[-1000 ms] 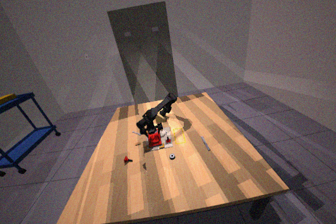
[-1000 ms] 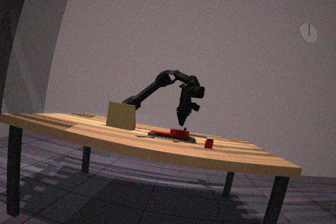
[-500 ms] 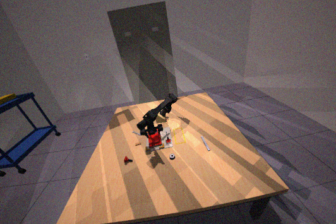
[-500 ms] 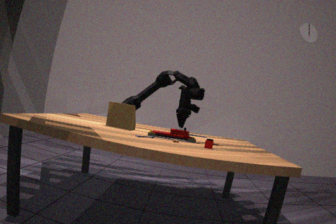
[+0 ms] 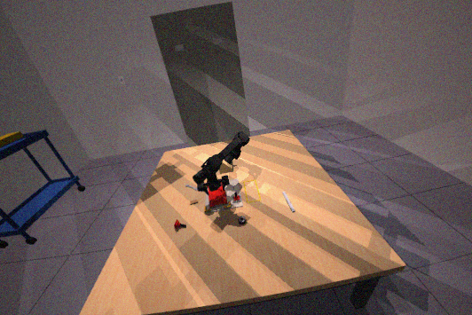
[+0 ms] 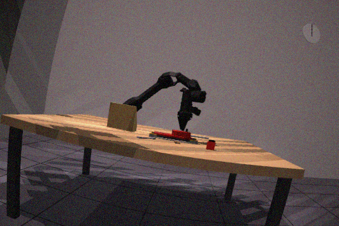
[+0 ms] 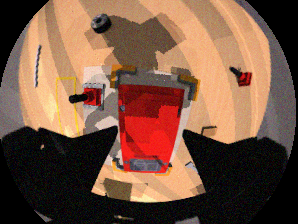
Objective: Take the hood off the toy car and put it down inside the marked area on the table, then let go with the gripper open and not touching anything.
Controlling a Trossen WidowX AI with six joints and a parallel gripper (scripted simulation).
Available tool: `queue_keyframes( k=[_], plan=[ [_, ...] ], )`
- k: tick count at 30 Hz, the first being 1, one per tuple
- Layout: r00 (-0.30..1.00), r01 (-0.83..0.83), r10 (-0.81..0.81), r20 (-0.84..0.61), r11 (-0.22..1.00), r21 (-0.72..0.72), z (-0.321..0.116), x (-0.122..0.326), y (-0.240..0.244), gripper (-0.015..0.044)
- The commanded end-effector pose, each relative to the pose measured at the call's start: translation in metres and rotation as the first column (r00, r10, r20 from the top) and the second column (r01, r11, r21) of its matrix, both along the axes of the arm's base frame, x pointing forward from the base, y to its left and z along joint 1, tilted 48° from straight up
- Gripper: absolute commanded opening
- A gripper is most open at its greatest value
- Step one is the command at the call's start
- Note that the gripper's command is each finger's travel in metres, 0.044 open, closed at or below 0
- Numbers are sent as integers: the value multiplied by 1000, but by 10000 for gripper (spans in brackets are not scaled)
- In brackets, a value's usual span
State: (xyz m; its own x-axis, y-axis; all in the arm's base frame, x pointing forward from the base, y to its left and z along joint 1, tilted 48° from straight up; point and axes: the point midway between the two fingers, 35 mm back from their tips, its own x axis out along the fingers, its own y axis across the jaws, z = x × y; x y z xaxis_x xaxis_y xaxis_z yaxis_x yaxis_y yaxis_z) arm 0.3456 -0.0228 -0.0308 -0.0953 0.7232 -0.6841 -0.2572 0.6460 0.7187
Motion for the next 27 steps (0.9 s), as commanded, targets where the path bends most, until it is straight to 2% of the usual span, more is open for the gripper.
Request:
queue_keyframes(
  k=[1,27],
  plan=[
    [1000,5,-5,-6,1000,4,-2,-1,2,440],
    [1000,5,-5,-6,1000,4,-10,-2,11,440]
  ],
)
